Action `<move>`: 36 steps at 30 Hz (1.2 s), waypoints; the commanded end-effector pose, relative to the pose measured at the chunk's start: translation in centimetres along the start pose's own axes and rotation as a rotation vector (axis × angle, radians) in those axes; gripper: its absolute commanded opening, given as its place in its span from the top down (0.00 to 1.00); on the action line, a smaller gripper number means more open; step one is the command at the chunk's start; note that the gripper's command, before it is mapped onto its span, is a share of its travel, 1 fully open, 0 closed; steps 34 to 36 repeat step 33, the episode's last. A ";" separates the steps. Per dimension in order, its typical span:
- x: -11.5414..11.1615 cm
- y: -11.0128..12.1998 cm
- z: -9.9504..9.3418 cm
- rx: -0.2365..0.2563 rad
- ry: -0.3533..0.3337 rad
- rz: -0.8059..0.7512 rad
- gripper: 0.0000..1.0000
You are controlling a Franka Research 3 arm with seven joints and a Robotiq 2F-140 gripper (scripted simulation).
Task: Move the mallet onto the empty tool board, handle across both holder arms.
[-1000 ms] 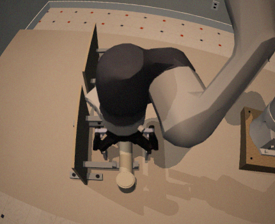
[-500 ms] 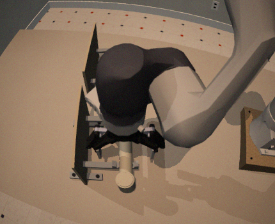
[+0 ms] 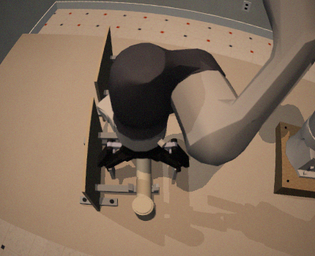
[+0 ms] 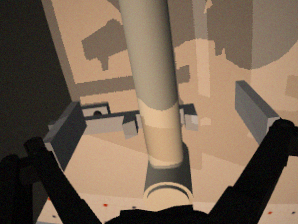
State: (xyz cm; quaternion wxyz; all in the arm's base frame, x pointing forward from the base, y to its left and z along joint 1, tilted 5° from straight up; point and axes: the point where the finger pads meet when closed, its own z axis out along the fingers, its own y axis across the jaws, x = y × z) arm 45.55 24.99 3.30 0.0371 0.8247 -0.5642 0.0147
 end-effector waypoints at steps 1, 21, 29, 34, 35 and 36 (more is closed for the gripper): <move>0.0 -0.1 -1.7 0.001 0.000 -0.002 0.00; -0.1 -0.1 -8.7 0.000 0.000 -0.003 0.00; -0.1 -0.1 -8.7 0.000 0.000 -0.003 0.00; -0.1 -0.1 -8.7 0.000 0.000 -0.003 0.00; -0.1 -0.1 -8.7 0.000 0.000 -0.003 0.00; -0.1 -0.1 -8.7 0.000 0.000 -0.003 0.00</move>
